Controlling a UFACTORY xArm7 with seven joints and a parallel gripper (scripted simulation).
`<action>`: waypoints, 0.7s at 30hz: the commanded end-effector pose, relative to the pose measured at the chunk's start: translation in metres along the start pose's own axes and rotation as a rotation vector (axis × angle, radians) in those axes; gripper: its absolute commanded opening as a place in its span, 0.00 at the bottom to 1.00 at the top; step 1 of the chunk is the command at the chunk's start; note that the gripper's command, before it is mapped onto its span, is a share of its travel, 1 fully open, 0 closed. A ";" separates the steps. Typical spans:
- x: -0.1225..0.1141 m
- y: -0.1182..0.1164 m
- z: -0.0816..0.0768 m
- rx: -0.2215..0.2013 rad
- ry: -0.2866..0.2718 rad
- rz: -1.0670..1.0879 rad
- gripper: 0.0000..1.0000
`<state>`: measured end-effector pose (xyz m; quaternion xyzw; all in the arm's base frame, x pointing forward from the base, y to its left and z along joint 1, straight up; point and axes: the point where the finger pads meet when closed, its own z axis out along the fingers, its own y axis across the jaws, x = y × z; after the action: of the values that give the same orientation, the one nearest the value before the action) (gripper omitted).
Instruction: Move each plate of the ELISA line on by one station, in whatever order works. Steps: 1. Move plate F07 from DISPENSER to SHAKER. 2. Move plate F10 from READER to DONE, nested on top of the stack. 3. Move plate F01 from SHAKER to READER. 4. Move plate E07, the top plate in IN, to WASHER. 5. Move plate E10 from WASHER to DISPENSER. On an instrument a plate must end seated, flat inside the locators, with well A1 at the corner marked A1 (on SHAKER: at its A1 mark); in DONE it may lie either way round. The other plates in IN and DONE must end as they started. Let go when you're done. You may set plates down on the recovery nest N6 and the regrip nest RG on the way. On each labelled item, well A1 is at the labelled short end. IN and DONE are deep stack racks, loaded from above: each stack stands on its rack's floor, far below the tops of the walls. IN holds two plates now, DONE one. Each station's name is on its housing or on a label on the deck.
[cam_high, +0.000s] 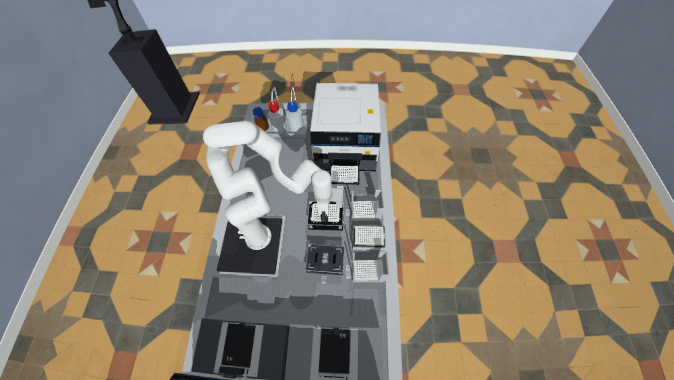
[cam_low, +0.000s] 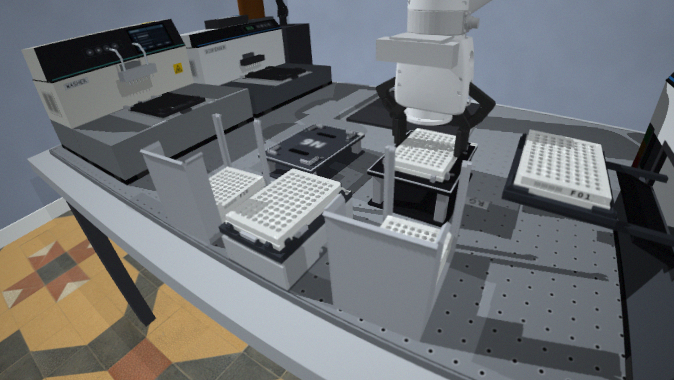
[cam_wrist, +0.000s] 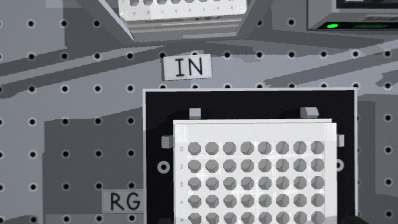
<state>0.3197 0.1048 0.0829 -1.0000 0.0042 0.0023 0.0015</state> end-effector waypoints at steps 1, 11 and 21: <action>0.001 0.000 0.000 0.001 0.003 0.000 1.00; 0.001 0.000 0.003 0.001 0.003 0.000 1.00; 0.001 0.000 0.005 0.001 0.003 0.000 1.00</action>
<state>0.3197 0.1048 0.0770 -1.0000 0.0042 0.0023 0.0015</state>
